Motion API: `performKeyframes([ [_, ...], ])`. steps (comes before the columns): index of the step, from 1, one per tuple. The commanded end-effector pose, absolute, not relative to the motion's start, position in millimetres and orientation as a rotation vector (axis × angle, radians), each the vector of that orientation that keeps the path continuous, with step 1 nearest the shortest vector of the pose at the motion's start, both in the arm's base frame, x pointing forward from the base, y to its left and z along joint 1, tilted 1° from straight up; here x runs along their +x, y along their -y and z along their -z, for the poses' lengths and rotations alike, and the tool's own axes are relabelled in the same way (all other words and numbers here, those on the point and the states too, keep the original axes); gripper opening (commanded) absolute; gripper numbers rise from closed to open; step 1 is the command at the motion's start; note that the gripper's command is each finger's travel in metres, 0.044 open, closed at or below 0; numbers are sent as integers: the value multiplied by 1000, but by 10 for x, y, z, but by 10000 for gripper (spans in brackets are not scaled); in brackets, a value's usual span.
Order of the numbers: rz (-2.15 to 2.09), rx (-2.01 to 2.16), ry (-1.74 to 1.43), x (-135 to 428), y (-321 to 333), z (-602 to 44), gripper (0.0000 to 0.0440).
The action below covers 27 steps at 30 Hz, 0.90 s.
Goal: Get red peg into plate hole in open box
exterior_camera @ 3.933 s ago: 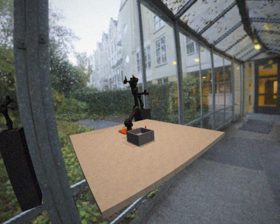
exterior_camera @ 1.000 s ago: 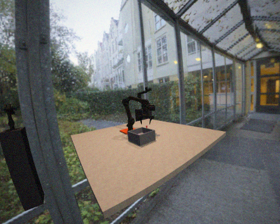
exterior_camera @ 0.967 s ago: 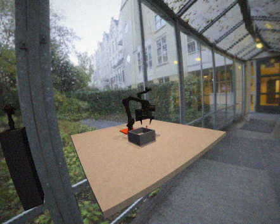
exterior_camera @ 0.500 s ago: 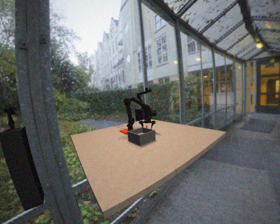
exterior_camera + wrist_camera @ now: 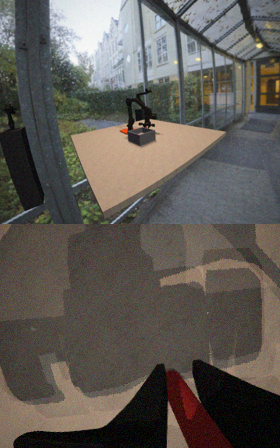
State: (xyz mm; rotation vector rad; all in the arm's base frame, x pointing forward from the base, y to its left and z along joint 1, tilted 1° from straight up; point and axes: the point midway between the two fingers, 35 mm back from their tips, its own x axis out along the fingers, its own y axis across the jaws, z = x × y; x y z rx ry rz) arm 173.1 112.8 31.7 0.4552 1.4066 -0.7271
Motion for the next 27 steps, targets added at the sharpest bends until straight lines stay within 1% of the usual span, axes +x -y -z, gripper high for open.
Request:
performKeyframes([
  [1,736,436,-1419,1715,-1117,-301,27],
  [2,739,430,-1421,1715,-1116,-299,11],
  [5,731,418,-1380,1792,-1076,-424,0],
  [21,743,430,-1228,2007,-832,-1193,0],
  [27,787,478,-1162,2150,-676,-1377,0],
])
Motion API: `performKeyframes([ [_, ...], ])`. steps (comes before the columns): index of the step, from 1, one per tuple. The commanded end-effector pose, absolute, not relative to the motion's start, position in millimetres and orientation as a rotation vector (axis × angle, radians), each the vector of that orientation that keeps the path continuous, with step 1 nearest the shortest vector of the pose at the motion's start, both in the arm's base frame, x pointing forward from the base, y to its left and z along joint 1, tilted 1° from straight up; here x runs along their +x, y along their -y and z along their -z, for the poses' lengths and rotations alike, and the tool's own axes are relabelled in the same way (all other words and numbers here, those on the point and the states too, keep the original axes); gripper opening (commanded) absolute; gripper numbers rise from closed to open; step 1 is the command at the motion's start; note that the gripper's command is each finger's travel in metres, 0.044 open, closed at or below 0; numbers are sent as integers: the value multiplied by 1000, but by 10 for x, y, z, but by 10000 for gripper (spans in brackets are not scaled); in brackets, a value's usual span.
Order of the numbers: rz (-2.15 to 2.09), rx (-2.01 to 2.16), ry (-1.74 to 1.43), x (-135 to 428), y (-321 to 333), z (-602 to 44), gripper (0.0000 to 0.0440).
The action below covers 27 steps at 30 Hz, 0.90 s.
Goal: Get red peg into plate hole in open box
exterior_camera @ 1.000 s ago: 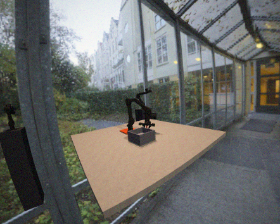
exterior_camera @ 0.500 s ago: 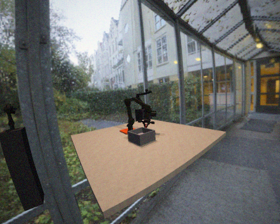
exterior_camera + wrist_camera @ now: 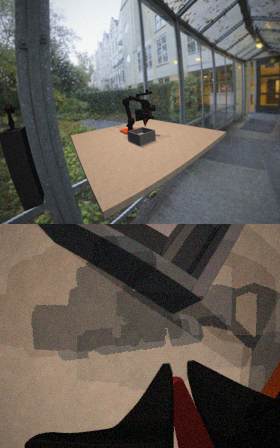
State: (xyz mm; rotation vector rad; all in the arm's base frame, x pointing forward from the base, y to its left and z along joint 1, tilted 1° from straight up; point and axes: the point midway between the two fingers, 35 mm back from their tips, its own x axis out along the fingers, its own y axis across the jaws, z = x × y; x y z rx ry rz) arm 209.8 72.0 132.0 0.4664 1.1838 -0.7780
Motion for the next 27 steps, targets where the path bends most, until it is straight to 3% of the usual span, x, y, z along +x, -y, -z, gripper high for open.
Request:
performKeyframes([
  [1,794,488,-1151,2182,-647,-1402,0],
  [27,935,603,-992,2926,292,-1559,0],
])
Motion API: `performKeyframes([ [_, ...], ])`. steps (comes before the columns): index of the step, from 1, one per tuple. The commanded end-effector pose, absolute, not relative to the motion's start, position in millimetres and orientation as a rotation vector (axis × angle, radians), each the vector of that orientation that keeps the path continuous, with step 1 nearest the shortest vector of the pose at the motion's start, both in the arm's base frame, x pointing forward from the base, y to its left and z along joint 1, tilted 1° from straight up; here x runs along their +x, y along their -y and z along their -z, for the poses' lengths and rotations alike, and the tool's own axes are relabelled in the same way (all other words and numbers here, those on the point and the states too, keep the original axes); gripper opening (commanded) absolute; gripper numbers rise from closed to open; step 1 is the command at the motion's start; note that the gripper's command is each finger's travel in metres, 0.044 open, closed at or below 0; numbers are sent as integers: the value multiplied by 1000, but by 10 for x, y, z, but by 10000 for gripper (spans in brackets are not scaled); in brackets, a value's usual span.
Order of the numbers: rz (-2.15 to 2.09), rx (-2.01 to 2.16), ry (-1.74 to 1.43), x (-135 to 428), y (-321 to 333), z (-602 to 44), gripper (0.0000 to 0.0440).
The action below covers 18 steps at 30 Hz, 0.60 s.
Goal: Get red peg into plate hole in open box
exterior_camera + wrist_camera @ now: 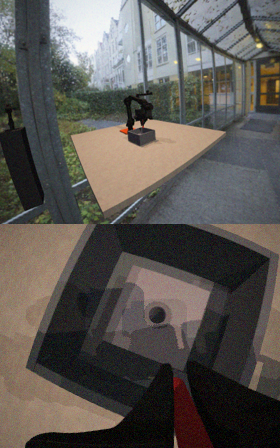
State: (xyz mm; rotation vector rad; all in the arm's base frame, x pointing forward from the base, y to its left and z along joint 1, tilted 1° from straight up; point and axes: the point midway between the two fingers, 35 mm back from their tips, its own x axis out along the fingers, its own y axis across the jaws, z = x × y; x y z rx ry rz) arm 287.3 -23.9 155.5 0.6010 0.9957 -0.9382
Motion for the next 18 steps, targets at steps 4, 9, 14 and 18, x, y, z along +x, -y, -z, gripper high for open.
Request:
performKeyframes([
  [4,933,599,-1000,3018,437,-1505,0],
  [9,918,587,-1022,3117,595,-1423,2],
  [14,890,570,-1052,3201,716,-1325,0],
  [18,861,555,-1078,3254,779,-1220,0],
])
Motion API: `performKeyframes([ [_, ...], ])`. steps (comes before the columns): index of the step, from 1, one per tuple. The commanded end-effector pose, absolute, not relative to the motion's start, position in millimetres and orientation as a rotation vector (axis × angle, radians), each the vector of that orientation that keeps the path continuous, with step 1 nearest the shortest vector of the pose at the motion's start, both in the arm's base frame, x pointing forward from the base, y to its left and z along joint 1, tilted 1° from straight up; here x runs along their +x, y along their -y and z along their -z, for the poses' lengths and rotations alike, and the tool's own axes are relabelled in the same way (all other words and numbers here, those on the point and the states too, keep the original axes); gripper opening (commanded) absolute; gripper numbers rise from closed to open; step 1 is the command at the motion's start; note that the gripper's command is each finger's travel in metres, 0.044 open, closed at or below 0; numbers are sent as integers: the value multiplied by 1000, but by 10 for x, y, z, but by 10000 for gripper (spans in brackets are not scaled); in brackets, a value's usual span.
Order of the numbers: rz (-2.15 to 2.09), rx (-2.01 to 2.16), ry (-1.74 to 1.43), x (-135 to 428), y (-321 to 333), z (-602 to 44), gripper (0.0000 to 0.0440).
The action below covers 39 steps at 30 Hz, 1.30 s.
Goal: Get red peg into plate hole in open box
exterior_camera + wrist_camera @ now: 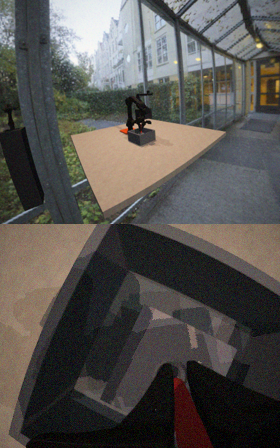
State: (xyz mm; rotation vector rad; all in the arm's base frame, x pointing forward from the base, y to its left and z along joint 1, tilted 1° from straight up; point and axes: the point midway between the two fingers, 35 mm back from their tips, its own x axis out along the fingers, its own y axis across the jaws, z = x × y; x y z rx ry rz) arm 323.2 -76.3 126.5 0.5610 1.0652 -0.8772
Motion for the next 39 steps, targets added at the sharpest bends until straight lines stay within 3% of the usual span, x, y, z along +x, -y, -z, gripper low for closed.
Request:
performKeyframes([
  [1,854,551,-1087,3263,790,-1191,0],
  [5,821,533,-1127,3283,815,-1071,12],
  [11,796,536,-1182,3322,856,-929,139],
  [39,714,569,-1346,3875,809,-1466,184],
])
